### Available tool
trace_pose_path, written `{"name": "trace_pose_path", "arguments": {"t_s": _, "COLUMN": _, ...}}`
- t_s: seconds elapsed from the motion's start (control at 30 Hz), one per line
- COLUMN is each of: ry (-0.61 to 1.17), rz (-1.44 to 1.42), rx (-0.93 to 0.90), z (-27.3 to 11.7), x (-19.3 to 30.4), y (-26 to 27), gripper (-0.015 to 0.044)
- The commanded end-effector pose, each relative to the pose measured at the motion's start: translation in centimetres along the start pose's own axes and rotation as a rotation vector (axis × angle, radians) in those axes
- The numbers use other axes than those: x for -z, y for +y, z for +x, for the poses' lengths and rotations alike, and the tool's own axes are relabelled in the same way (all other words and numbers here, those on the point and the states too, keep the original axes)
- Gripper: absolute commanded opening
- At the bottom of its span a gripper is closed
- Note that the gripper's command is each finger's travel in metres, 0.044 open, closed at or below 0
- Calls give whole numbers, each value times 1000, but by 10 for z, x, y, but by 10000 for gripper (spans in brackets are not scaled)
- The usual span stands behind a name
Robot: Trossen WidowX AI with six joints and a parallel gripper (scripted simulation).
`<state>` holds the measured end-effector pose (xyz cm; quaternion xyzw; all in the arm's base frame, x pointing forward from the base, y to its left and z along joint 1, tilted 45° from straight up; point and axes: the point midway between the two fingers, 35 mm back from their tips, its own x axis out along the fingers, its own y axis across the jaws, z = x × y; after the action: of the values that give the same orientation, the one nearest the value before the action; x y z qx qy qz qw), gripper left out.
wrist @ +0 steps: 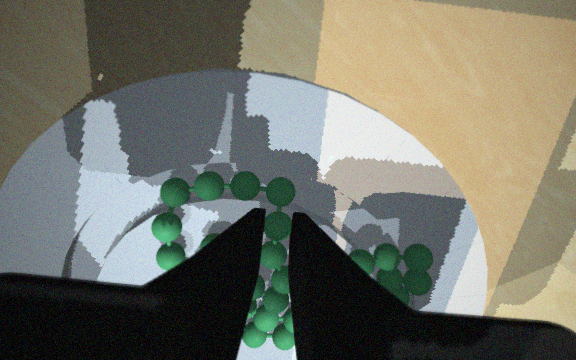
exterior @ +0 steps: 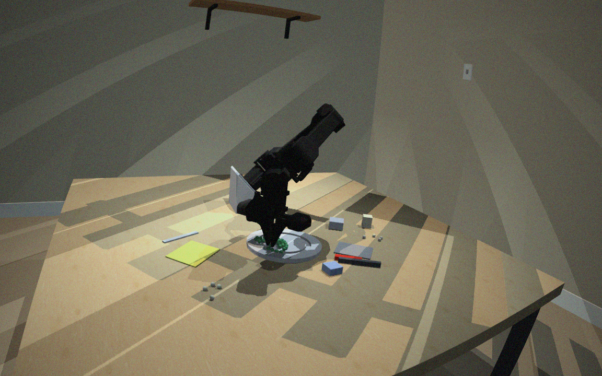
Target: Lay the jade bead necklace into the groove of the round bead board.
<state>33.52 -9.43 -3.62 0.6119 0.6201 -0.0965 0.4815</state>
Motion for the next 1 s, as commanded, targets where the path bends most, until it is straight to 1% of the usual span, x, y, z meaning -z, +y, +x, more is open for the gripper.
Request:
{"name": "trace_pose_path", "arguments": {"t_s": 0.0, "ry": 2, "rz": 2, "rx": 0, "z": -2, "x": 0, "y": 0, "gripper": 0}}
{"name": "trace_pose_path", "arguments": {"t_s": 0.67, "ry": 6, "rz": 7, "rx": 0, "z": -6, "x": -9, "y": -12, "gripper": 0}}
{"name": "trace_pose_path", "arguments": {"t_s": 0.97, "ry": 6, "rz": 7, "rx": 0, "z": 2, "x": -8, "y": -12, "gripper": 0}}
